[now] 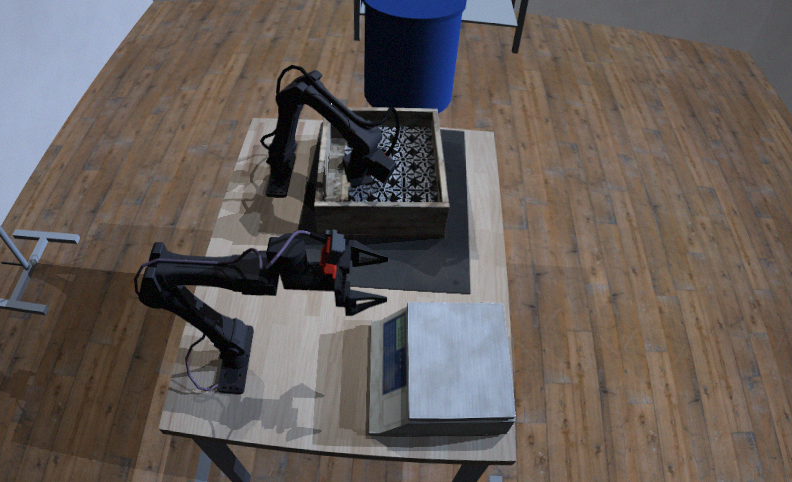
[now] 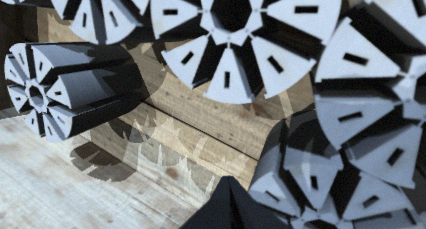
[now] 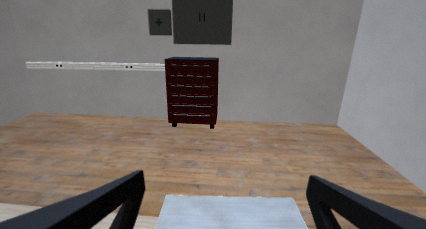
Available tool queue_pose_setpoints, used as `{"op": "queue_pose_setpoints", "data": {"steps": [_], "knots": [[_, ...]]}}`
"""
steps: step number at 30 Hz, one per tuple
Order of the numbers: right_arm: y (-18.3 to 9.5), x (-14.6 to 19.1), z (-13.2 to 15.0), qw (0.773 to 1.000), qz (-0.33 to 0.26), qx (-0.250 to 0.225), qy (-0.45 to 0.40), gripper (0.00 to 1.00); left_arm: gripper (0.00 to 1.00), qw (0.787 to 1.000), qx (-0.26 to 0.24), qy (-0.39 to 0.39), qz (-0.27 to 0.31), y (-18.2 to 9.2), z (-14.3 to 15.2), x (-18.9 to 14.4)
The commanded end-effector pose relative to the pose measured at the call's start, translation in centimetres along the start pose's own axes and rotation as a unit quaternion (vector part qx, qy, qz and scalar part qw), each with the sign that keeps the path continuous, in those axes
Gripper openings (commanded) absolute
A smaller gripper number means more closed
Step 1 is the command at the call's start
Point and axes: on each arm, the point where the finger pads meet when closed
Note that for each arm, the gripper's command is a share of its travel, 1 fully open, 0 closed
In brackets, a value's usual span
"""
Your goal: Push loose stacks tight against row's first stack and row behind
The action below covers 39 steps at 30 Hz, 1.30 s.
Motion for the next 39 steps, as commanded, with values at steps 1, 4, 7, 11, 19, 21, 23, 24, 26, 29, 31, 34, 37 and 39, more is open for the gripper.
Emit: {"op": "queue_pose_setpoints", "data": {"steps": [1,4,7,11,19,21,23,24,26,29,31,34,37,39], "knots": [[-0.3,0.1,-3.3,0.999,0.001,-0.038,0.006,1.0,0.01,0.999,-0.041,-0.008,0.033,-1.6,-1.4,-0.6],[-0.3,0.1,-3.3,0.999,0.001,-0.038,0.006,1.0,0.01,0.999,-0.037,-0.009,0.028,-1.3,-1.3,-0.3],[-0.3,0.1,-3.3,0.999,0.001,-0.038,0.006,1.0,0.01,0.999,-0.033,-0.01,0.023,-1.0,-1.1,-0.1],[-0.3,0.1,-3.3,0.999,0.001,-0.038,0.006,1.0,0.01,0.999,-0.032,-0.004,0.018,-0.8,-0.7,-0.1],[-0.3,0.1,-3.3,0.999,0.001,-0.038,0.006,1.0,0.01,0.999,-0.039,-0.009,0.025,-1.3,-1.3,-0.3],[-0.3,0.1,-3.3,0.999,0.001,-0.038,0.006,1.0,0.01,0.999,-0.035,-0.009,0.021,-1.1,-1.3,-0.1],[-0.3,0.1,-3.3,0.999,0.001,-0.038,0.006,1.0,0.01,0.999,-0.035,-0.009,0.021,-1.1,-1.3,-0.1],[-0.3,0.1,-3.3,0.999,0.001,-0.038,0.006,1.0,0.01,0.999,-0.031,-0.01,0.017,-0.8,-1.2,0.0],[-0.3,0.1,-3.3,0.999,0.001,-0.038,0.006,1.0,0.01,0.999,-0.031,-0.011,0.017,-0.8,-1.2,0.0],[-0.3,0.1,-3.3,0.999,0.001,-0.038,0.006,1.0,0.01,0.999,-0.03,-0.003,0.013,-0.7,-0.9,-0.2],[-0.3,0.1,-3.3,0.999,0.001,-0.038,0.006,1.0,0.01,0.999,-0.03,-0.003,0.013,-0.7,-0.9,-0.2],[-0.3,0.1,-3.3,0.999,0.001,-0.038,0.006,1.0,0.01,1.0,-0.027,-0.004,0.009,-0.5,-0.8,0.0],[-0.3,0.1,-3.3,0.999,0.001,-0.038,0.006,1.0,0.01,1.0,-0.023,-0.004,0.005,-0.2,-0.8,0.1],[-0.3,0.1,-3.3,0.999,0.001,-0.038,0.006,1.0,0.01,0.999,-0.029,-0.009,0.013,-2.2,-1.0,0.7]]}}
Point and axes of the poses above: on each arm, the point where the finger pads meet when closed, its own y axis out along the fingers, its own x axis across the jaws, z = x × y, and after that the axes turned 3 degrees about y, right-handed
